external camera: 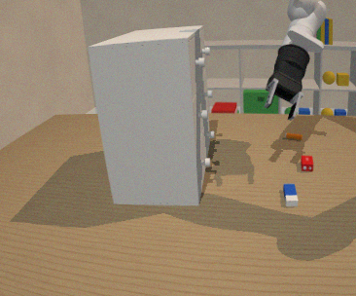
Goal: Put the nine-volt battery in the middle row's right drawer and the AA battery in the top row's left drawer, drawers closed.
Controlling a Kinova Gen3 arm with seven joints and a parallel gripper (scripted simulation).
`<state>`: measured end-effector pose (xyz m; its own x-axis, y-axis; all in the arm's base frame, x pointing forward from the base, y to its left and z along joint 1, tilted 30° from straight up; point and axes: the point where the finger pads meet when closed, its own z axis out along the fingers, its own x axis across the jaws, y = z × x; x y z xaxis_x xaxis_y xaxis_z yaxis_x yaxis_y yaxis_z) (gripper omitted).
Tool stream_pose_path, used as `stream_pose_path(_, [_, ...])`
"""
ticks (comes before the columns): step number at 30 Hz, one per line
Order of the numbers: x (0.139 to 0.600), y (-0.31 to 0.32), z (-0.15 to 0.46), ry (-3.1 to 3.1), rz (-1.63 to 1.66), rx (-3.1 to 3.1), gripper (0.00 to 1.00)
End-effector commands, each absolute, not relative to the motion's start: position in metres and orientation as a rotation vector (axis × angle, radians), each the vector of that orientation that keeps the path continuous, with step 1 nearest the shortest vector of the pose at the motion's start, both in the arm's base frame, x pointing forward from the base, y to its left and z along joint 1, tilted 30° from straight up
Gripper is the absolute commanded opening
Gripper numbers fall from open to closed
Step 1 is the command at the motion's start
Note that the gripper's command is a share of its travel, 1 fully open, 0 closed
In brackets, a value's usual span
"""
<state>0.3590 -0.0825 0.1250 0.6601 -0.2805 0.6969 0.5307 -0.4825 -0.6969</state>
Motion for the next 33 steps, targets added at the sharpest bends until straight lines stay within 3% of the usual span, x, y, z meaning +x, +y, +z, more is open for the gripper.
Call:
stream_pose_path(1, [0.359,-0.083,0.125,-0.199,-0.977,-1.838,1.00])
stream_pose_path(22, [0.357,-0.086,0.128,-0.227,-0.988,-1.849,1.00])
stream_pose_path(33, [0.326,-0.130,0.164,-0.694,-1.106,-2.015,1.00])
